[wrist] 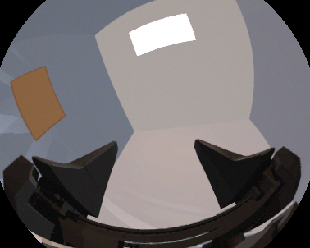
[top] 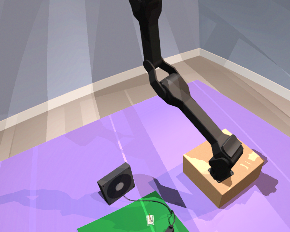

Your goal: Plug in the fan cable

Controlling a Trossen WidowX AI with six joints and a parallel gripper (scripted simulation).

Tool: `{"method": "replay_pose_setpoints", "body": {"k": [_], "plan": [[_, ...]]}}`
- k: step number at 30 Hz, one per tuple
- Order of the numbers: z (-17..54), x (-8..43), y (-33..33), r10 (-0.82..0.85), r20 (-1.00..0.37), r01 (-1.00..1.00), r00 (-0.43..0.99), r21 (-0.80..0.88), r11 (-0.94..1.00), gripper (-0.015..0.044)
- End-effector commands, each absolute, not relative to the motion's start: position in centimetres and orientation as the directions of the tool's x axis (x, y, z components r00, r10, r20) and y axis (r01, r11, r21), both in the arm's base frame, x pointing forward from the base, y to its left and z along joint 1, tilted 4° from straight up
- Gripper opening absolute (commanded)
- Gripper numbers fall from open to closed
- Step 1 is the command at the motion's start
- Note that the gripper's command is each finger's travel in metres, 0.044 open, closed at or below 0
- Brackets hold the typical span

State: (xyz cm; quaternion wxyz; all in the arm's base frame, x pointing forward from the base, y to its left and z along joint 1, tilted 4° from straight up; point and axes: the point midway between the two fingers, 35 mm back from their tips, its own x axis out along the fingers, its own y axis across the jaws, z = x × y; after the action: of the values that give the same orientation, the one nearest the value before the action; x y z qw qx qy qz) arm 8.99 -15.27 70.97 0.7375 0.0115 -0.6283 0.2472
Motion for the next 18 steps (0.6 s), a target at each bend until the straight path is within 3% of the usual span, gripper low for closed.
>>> {"method": "replay_pose_setpoints", "body": {"k": [1,9,18], "plan": [[71.0,5.9,-10.4,0.460,0.886,-0.365,0.059,-0.410,0.836,0.0440],[68.5,2.2,2.3,0.720,0.685,-0.325,0.111,-0.660,0.678,0.0440],[61.0,4.9,15.4,0.894,0.336,-0.385,0.298,-0.814,0.434,0.0440]]}}
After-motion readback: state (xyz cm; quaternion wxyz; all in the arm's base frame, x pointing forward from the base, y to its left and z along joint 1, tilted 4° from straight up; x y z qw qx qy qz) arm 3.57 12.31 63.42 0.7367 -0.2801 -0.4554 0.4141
